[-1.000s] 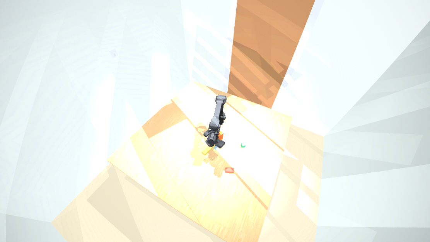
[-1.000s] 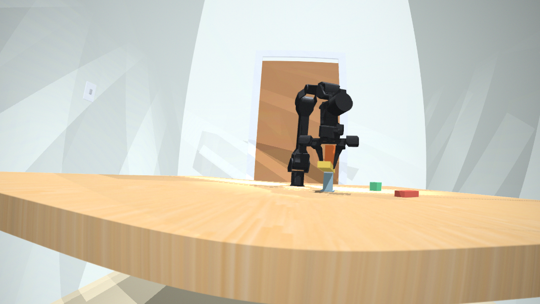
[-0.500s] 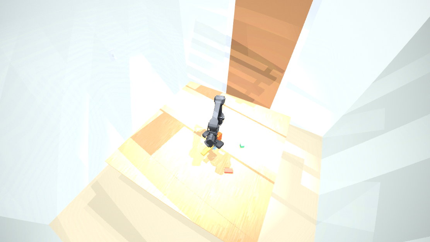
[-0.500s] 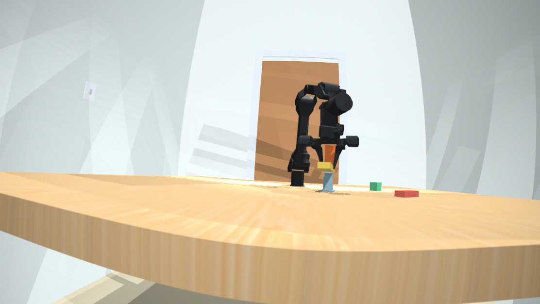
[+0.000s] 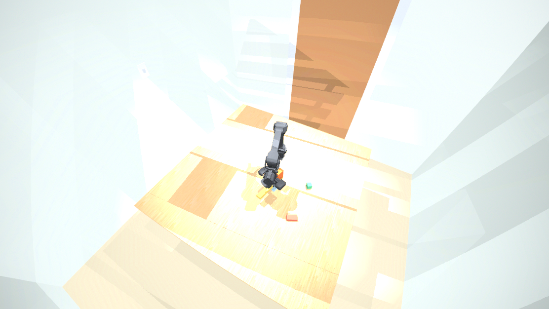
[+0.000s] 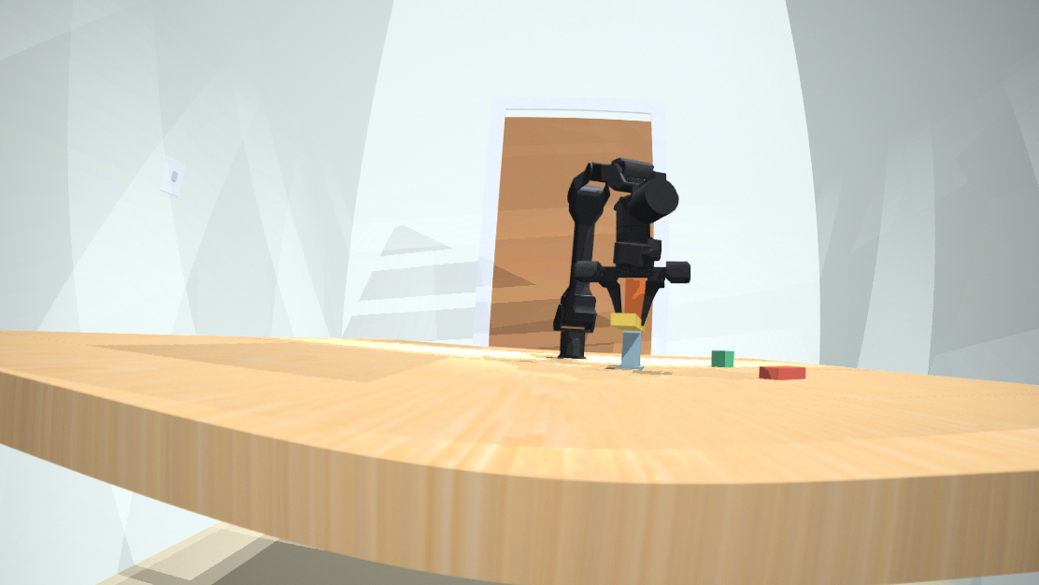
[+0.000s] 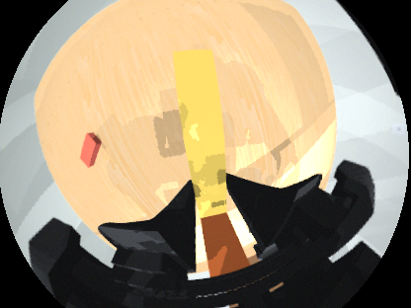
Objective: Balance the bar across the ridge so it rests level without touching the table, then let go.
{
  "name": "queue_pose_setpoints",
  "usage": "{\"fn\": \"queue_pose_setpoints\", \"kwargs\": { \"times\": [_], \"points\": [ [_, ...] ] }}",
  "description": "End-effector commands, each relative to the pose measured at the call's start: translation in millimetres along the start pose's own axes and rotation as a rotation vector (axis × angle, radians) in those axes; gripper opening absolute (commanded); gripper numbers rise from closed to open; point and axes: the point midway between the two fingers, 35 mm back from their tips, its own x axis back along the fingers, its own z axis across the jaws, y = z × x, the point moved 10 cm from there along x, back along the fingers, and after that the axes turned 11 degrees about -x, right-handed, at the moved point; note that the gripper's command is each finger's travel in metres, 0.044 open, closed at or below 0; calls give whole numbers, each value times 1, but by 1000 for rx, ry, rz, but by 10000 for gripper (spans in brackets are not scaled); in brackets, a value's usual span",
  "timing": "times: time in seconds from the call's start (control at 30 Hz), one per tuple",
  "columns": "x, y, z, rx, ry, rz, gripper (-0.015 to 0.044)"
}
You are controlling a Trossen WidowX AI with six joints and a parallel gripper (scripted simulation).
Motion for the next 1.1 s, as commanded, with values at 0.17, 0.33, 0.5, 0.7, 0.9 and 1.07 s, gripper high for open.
{"fn": "queue_pose_setpoints", "kwargs": {
  "times": [0.17, 0.33, 0.5, 0.7, 0.9, 1.07],
  "points": [
    [-2, 0, 0, 0, -2, 3, 0],
    [0, 0, 0, 0, -2, 3, 0],
    [0, 0, 0, 0, -2, 3, 0],
    [0, 0, 0, 0, -2, 3, 0],
    [0, 0, 0, -1, 1, 0, 0],
    [0, 0, 0, -1, 1, 0, 0]
  ]
}}
